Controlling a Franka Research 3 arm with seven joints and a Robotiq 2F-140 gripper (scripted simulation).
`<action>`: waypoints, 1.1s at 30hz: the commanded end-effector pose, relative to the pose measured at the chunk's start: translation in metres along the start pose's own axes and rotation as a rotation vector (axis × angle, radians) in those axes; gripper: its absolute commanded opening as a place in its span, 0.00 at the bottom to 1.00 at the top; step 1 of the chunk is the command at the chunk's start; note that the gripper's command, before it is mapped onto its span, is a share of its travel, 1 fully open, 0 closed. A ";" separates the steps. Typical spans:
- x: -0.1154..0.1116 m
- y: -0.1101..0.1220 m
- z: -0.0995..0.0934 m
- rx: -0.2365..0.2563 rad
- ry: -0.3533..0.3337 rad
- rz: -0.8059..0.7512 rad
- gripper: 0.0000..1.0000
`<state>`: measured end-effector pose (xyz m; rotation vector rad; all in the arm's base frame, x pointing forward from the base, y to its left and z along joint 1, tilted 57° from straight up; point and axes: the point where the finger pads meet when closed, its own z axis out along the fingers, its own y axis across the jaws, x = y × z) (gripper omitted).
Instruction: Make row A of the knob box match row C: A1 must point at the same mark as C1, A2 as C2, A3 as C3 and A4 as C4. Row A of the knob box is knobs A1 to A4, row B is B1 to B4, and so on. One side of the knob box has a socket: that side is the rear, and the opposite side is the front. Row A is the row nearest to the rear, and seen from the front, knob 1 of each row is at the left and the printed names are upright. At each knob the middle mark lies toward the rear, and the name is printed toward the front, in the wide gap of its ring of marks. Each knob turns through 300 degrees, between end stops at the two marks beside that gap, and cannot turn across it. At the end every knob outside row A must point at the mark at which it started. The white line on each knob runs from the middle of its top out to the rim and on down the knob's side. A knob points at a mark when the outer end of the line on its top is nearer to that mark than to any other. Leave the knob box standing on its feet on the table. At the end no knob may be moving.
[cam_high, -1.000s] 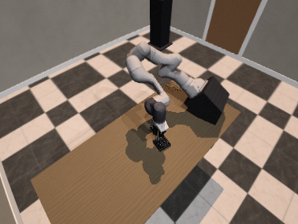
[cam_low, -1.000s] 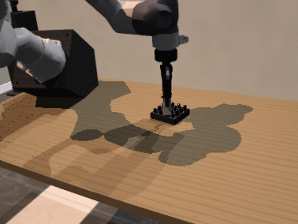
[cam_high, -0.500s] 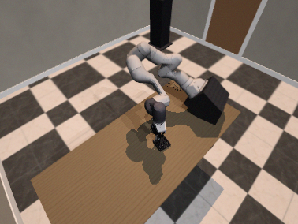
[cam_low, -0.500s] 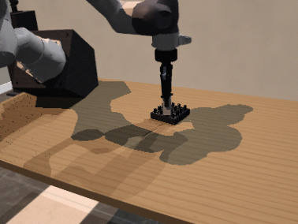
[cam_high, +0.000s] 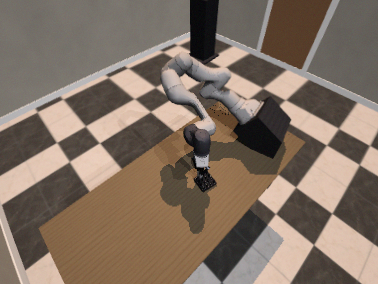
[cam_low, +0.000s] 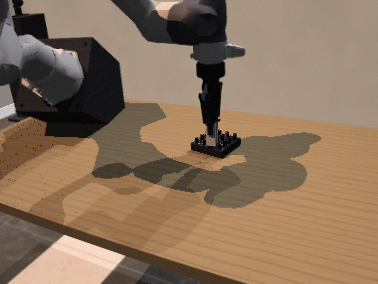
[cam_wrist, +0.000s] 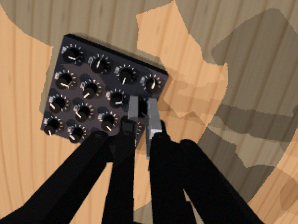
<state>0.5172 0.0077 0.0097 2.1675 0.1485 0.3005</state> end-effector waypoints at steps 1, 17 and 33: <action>0.000 0.000 0.001 -0.001 0.006 0.140 0.05; 0.000 0.000 0.001 0.000 0.006 0.281 0.05; 0.000 0.000 0.001 0.000 0.006 0.308 0.05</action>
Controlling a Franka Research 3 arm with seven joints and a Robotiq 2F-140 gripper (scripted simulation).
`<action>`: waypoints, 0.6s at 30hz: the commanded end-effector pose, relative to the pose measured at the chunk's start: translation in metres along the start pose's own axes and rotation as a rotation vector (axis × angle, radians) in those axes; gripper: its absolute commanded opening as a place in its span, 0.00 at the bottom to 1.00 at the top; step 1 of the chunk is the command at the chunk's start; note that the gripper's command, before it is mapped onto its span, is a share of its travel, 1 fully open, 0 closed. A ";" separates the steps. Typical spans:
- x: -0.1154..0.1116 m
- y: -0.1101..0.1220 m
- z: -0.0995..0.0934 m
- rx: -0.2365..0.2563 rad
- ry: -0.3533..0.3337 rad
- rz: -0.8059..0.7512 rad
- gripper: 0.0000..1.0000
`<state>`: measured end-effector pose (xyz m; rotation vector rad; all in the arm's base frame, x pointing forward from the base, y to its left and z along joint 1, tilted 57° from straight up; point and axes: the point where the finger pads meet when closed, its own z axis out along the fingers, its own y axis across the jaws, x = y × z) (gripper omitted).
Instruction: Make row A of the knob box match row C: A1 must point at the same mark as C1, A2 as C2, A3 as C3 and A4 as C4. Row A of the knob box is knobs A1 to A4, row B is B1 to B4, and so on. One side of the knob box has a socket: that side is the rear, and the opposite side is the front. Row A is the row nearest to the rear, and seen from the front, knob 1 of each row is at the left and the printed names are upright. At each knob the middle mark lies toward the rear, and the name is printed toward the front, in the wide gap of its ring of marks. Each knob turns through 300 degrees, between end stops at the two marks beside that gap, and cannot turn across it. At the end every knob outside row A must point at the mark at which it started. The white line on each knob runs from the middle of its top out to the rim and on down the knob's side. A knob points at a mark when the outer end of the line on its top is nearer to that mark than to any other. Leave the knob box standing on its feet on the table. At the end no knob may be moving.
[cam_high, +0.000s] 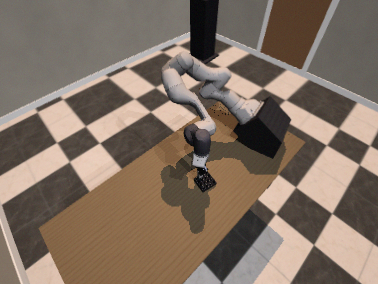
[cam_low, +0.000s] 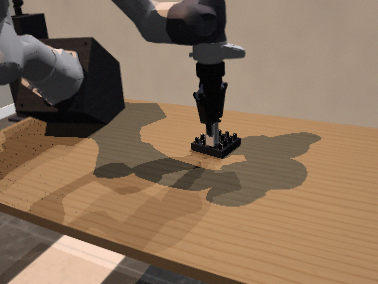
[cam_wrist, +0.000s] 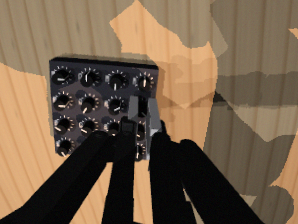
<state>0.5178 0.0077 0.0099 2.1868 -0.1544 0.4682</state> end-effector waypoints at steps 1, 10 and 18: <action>-0.001 0.000 0.001 0.000 -0.001 0.027 0.05; -0.001 0.000 0.001 0.000 -0.001 0.027 0.05; -0.001 0.000 0.001 0.000 -0.001 0.027 0.12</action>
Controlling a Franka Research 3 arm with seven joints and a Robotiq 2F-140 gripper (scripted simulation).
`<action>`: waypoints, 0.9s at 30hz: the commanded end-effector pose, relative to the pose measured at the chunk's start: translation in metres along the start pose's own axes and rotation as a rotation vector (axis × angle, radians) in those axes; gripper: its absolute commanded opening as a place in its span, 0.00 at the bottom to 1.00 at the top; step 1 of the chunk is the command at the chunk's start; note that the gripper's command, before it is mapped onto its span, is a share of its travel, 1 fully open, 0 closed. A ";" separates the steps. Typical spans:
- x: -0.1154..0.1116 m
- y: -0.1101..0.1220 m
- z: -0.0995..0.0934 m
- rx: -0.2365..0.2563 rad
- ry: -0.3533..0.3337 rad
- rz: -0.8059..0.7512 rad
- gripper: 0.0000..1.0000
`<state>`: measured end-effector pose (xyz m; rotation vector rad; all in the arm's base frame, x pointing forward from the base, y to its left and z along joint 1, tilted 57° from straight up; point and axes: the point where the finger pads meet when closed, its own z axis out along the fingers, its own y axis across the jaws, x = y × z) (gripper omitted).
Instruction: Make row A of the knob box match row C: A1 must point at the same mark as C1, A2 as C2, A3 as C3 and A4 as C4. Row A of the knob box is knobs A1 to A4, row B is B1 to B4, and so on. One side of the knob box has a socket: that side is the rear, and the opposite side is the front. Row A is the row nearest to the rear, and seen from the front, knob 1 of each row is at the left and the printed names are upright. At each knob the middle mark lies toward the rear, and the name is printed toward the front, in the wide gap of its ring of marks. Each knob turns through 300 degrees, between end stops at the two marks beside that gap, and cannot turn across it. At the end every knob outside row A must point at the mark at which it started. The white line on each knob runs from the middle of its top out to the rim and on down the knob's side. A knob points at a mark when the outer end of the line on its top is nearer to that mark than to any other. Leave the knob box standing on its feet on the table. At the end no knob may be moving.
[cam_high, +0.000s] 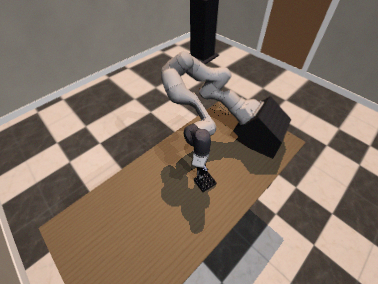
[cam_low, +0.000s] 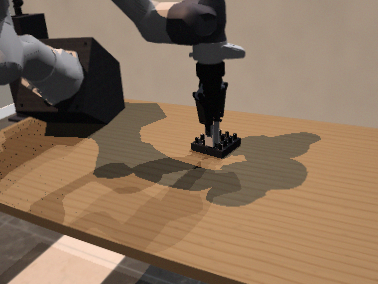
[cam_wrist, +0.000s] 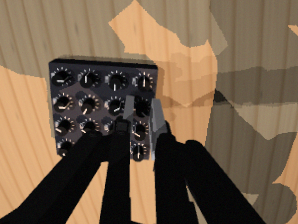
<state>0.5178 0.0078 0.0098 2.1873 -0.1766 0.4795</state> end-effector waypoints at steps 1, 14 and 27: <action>-0.001 0.000 0.001 0.000 -0.001 0.007 0.12; -0.001 0.000 0.001 0.000 -0.001 0.007 0.12; -0.001 0.000 -0.020 0.000 -0.001 0.007 0.12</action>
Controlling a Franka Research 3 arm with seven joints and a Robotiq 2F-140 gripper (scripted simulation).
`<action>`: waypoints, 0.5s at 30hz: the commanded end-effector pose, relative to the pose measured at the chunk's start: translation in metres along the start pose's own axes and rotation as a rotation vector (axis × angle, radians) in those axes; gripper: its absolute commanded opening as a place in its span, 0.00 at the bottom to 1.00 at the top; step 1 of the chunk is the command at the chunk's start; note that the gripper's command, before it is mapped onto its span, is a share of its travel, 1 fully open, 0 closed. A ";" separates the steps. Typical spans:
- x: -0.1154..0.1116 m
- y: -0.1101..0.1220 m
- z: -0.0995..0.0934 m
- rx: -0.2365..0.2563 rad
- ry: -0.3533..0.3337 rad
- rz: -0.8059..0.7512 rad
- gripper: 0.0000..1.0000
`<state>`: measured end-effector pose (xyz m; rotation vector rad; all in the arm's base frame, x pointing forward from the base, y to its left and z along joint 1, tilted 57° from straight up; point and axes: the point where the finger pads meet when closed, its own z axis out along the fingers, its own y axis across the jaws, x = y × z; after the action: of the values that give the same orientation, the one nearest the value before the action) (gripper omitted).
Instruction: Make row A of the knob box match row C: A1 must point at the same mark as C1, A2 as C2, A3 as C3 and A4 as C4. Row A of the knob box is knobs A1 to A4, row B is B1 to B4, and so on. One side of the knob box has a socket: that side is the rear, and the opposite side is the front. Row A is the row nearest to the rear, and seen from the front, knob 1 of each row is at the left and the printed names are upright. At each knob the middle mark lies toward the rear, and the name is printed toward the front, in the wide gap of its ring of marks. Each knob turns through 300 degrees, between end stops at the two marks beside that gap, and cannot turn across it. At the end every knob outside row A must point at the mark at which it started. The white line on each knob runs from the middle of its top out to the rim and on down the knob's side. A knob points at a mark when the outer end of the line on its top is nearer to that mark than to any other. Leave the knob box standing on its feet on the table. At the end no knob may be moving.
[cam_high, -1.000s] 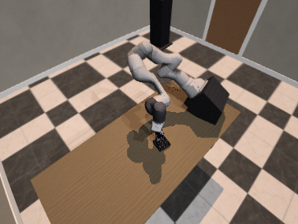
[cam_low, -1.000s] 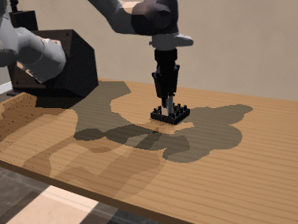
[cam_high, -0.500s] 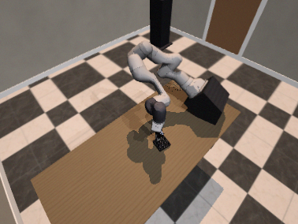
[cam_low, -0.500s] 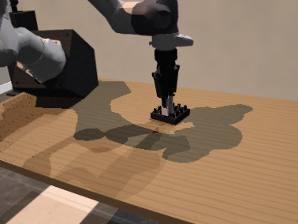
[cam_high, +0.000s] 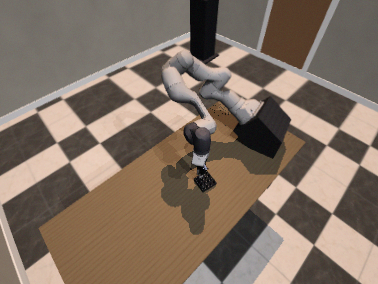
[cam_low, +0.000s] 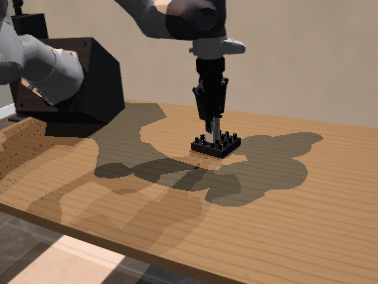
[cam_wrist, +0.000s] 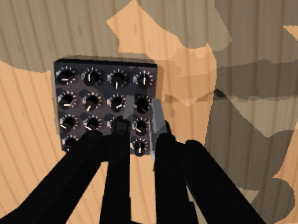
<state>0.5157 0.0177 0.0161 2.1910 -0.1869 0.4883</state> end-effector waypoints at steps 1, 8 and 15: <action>-0.002 0.001 -0.011 -0.004 -0.003 -0.004 0.12; -0.002 0.001 -0.022 -0.004 -0.003 -0.004 0.12; -0.002 0.001 -0.025 -0.004 -0.003 -0.004 0.12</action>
<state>0.5095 0.0374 0.0291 2.1921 -0.1904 0.4925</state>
